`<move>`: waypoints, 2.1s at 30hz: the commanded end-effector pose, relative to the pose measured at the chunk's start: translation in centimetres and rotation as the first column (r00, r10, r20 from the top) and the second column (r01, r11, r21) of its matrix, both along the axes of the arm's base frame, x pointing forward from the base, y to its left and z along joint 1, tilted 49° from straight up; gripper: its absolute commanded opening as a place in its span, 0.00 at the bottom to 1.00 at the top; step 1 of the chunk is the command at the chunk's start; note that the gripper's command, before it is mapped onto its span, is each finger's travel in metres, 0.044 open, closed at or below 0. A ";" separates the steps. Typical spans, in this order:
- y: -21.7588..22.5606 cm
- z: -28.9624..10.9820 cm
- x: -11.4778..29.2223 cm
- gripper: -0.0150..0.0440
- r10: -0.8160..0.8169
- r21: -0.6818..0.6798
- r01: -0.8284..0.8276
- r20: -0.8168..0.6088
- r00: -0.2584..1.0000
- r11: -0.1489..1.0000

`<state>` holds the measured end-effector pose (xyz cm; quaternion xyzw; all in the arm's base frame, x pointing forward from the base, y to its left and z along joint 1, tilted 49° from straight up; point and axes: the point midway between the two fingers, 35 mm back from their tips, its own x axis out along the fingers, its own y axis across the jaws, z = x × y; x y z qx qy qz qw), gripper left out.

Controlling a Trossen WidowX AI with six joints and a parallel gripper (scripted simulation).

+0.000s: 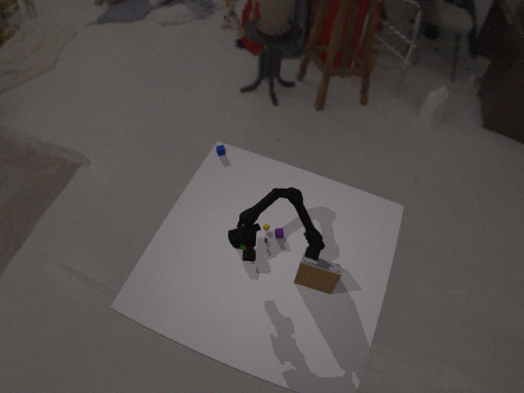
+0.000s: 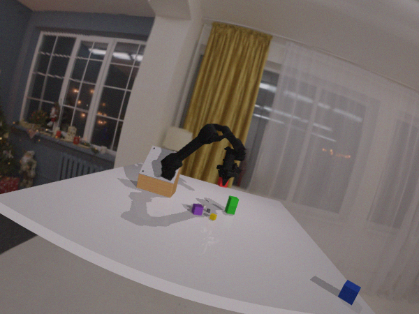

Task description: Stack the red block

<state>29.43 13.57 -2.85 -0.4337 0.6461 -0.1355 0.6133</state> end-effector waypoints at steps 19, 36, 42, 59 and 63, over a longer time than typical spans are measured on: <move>-4.3 6.2 8.5 0.25 -0.004 -0.010 0.004 0.013 1.000 1.000; -6.4 4.4 8.8 0.25 -0.004 -0.012 0.004 0.013 1.000 1.000; -6.5 4.3 8.8 0.25 -0.004 -0.012 0.004 0.013 1.000 1.000; -6.3 4.5 8.8 0.25 -0.004 -0.011 0.004 0.013 1.000 1.000; -6.4 4.3 8.7 0.43 -0.008 -0.008 0.008 0.012 1.000 1.000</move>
